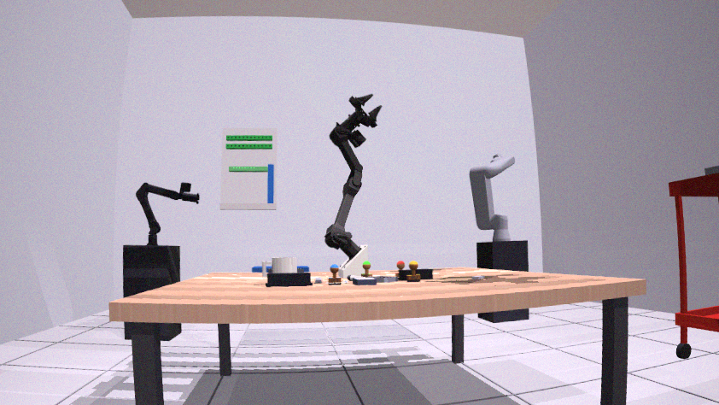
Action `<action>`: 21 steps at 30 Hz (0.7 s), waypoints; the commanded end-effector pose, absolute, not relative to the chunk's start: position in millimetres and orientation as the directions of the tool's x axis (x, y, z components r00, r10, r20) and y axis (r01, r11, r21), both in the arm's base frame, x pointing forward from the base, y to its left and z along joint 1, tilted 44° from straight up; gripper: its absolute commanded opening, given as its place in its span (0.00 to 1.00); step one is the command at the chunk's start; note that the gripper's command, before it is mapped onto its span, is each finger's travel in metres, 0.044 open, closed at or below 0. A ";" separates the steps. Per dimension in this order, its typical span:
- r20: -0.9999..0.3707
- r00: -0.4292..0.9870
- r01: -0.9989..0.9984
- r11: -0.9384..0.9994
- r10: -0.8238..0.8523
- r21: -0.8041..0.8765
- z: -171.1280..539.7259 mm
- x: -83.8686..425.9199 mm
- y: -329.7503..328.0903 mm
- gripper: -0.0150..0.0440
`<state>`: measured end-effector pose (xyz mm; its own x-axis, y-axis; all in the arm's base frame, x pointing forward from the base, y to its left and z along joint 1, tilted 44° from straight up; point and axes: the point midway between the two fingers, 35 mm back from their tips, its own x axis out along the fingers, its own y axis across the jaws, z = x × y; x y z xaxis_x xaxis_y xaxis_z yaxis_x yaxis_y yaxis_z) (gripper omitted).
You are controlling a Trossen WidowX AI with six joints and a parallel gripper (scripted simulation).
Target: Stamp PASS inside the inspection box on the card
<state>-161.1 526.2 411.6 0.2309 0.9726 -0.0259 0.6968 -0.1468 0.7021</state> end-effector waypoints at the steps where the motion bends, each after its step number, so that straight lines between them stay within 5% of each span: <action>1: -0.023 0.229 0.699 -0.148 0.973 0.700 412.7 -161.5 525.7 0.89; 7: 0.103 0.148 0.786 -0.180 0.984 0.592 464.5 -178.8 496.4 0.64; 21: 0.562 -0.034 0.989 -0.053 0.826 0.138 626.5 -190.1 350.5 0.64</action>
<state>-193.4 371.5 609.6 -0.0275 0.8616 0.5069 0.9747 -0.0894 0.2048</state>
